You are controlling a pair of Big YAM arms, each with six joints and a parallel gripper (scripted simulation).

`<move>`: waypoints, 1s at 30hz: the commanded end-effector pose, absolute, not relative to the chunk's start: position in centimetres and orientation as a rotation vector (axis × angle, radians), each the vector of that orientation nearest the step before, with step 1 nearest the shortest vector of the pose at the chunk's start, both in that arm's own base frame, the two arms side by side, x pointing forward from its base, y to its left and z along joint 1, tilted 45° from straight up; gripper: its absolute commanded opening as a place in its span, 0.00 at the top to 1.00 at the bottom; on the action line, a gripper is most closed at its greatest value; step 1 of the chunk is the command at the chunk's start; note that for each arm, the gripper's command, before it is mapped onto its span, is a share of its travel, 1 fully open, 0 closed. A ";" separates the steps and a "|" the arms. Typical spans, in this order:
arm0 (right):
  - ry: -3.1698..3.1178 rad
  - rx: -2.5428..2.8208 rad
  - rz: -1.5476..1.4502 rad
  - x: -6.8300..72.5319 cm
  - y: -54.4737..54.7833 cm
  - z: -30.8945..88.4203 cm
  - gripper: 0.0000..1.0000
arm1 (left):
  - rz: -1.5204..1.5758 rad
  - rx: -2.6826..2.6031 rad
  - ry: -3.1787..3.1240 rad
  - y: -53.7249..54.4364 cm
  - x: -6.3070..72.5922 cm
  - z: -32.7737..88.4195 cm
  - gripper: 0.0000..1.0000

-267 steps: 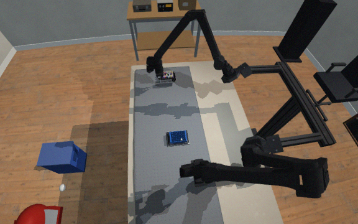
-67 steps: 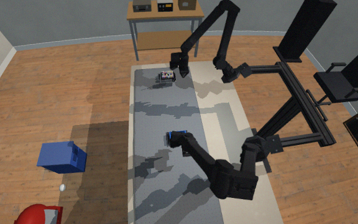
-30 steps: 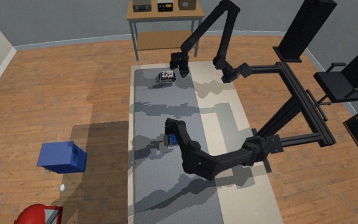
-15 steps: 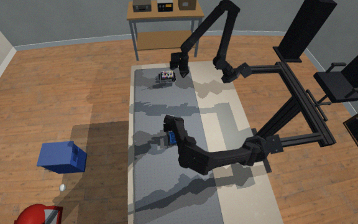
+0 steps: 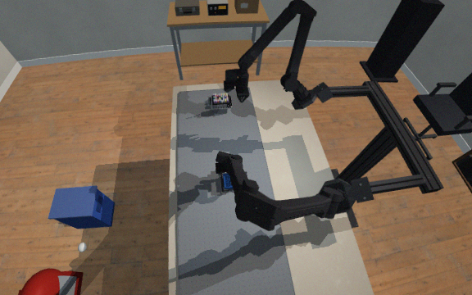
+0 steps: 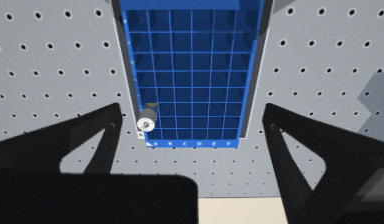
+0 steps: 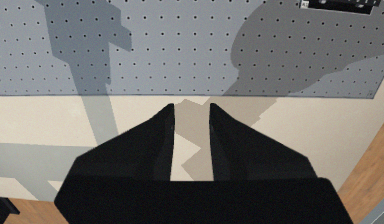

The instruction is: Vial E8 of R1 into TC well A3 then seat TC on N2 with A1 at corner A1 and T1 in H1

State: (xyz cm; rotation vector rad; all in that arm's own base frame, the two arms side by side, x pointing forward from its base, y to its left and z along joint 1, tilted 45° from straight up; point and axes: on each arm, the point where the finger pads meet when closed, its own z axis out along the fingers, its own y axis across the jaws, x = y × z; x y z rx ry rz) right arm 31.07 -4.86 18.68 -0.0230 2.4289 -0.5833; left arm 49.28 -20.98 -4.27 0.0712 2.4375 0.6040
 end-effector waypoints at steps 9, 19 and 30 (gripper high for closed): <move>2.409 -0.006 -0.575 31.5 -4.8 19.8 0.76 | 0.573 0.043 2.415 -21.7 50.0 -2.5 0.00; 2.409 -0.006 -0.575 31.5 -4.8 19.8 0.76 | 0.573 0.043 2.415 -21.7 50.0 -2.5 0.00; 2.409 -0.006 -0.575 31.5 -4.8 19.8 0.76 | 0.590 0.070 2.426 -21.0 51.2 -5.2 0.00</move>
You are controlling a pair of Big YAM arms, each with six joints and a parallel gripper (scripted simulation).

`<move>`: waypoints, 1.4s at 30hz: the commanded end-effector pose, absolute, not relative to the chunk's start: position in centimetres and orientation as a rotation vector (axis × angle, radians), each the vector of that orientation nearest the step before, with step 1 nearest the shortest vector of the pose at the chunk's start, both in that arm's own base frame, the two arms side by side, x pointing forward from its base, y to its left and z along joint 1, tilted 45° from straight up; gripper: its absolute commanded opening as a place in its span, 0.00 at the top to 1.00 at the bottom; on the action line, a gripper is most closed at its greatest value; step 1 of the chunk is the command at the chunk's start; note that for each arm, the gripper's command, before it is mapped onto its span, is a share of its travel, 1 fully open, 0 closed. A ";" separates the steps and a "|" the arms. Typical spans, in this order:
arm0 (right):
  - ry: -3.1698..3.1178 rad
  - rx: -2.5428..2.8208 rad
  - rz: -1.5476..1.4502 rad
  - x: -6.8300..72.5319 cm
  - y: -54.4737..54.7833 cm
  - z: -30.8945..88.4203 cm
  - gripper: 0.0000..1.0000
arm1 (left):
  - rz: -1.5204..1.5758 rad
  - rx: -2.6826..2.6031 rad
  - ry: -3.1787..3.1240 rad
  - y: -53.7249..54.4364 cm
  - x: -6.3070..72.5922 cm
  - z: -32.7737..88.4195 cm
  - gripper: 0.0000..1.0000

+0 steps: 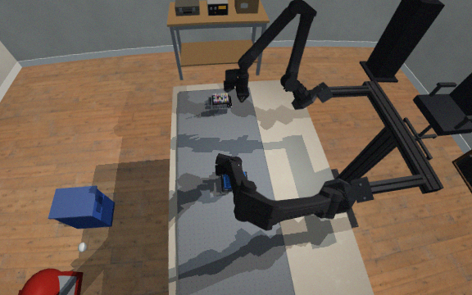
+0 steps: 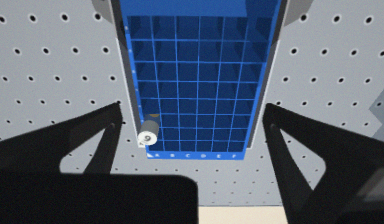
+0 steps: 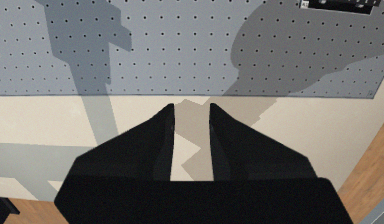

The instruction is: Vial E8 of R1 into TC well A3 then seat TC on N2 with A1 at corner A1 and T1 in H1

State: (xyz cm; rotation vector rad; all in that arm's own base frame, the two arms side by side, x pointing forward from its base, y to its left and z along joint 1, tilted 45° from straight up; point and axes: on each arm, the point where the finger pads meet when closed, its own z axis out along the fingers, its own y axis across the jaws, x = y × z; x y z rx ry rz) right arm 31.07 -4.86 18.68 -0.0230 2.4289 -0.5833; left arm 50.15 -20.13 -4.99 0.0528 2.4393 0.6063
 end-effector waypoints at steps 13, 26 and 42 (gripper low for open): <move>2.409 -0.006 -0.575 31.5 -4.8 19.8 0.76 | 0.592 0.068 2.427 -20.2 52.5 -6.5 0.00; 2.409 -0.006 -0.575 31.5 -4.8 19.8 0.76 | 0.580 0.087 2.418 -20.7 53.1 -7.1 0.00; 2.409 -0.006 -0.575 31.5 -4.8 19.8 0.76 | 0.578 0.074 2.413 -20.1 53.1 -6.3 0.03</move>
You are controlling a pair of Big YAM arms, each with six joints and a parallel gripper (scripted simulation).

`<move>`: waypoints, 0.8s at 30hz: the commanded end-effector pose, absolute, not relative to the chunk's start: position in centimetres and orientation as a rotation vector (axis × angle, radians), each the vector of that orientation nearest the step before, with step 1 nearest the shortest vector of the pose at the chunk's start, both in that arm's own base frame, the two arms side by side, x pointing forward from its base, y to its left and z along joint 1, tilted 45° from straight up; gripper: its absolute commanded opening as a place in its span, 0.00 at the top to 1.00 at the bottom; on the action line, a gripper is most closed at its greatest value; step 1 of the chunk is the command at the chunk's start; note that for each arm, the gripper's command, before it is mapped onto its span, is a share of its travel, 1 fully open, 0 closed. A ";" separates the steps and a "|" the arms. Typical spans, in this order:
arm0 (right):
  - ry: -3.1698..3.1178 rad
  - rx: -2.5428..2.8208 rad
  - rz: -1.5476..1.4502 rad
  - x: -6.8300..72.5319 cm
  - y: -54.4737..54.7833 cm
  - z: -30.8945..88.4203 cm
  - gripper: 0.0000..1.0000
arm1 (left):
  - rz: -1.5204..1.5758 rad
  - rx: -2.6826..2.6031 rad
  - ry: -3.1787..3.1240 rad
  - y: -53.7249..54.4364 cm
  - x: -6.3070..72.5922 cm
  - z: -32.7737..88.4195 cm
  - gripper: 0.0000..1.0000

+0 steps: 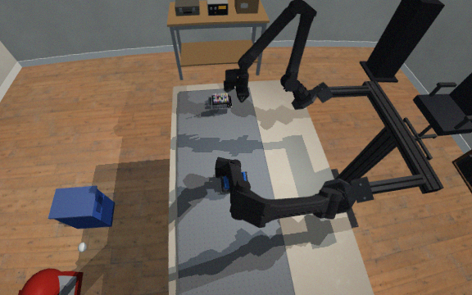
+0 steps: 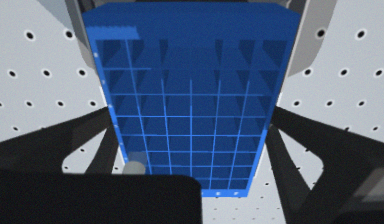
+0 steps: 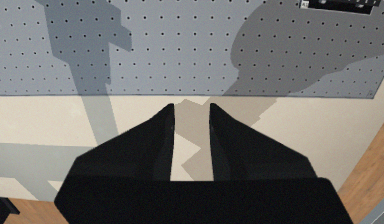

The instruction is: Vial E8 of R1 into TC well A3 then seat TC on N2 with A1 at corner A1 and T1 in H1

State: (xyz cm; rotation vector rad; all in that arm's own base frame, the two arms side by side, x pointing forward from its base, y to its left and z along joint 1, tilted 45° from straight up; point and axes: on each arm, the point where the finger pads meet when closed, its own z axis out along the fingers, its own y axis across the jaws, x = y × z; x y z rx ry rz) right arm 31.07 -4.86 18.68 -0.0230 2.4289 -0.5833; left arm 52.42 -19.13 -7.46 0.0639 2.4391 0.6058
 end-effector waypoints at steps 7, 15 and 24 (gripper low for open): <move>2.409 -0.006 -0.575 31.5 -4.8 19.8 0.76 | 0.590 0.066 2.426 -19.7 52.8 -6.9 0.08; 2.409 -0.006 -0.575 31.5 -4.8 19.8 0.76 | 0.590 0.066 2.426 -19.7 52.8 -6.9 0.11; 2.409 -0.006 -0.575 31.5 -4.8 19.8 0.76 | 0.590 0.066 2.426 -19.7 52.8 -6.9 0.22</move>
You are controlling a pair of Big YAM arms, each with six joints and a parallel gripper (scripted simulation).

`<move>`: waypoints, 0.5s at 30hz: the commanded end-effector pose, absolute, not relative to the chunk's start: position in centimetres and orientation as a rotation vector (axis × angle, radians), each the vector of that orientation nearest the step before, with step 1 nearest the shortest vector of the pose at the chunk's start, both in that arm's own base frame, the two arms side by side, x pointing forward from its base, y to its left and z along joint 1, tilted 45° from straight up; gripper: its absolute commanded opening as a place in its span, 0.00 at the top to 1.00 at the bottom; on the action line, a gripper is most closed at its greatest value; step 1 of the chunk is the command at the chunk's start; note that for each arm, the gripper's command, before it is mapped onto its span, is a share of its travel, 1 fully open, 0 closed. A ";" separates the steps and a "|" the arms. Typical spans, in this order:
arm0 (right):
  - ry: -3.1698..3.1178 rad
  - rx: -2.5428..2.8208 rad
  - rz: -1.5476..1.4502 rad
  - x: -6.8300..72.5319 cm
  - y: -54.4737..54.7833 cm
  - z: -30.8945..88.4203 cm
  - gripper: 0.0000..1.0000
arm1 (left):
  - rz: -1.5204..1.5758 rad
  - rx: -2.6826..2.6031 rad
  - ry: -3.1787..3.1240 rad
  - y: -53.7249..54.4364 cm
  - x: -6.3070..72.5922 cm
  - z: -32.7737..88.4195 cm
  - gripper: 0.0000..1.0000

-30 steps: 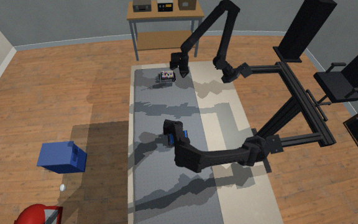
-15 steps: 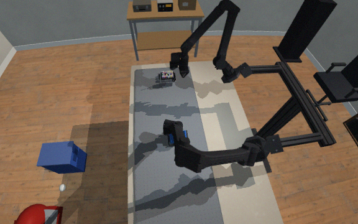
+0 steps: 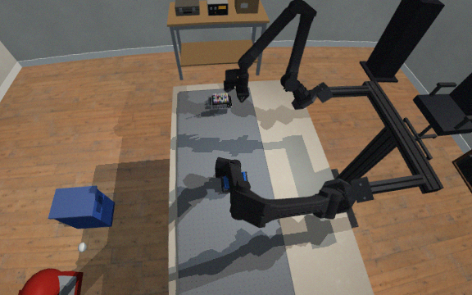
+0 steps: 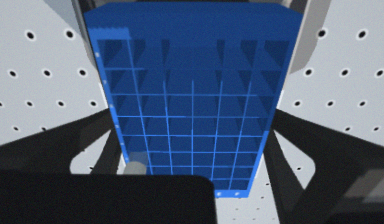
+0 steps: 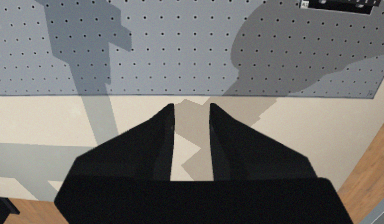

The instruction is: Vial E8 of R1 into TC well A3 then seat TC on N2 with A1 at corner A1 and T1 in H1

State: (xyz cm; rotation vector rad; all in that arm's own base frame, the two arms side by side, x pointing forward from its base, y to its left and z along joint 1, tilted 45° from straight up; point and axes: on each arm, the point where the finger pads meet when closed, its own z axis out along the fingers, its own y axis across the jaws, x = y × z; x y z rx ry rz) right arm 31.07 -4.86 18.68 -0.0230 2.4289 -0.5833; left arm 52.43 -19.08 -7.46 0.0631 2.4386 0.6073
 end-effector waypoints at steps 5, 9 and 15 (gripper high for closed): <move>2.409 -0.006 -0.575 31.5 -4.8 19.8 0.76 | 0.590 0.066 2.426 -19.7 52.8 -6.9 0.31; 2.409 -0.006 -0.575 31.5 -4.8 19.8 0.76 | 0.590 0.066 2.426 -19.7 52.8 -6.9 0.43; 2.409 -0.006 -0.575 31.5 -4.8 19.8 0.76 | 0.590 0.066 2.426 -19.7 52.8 -6.9 0.61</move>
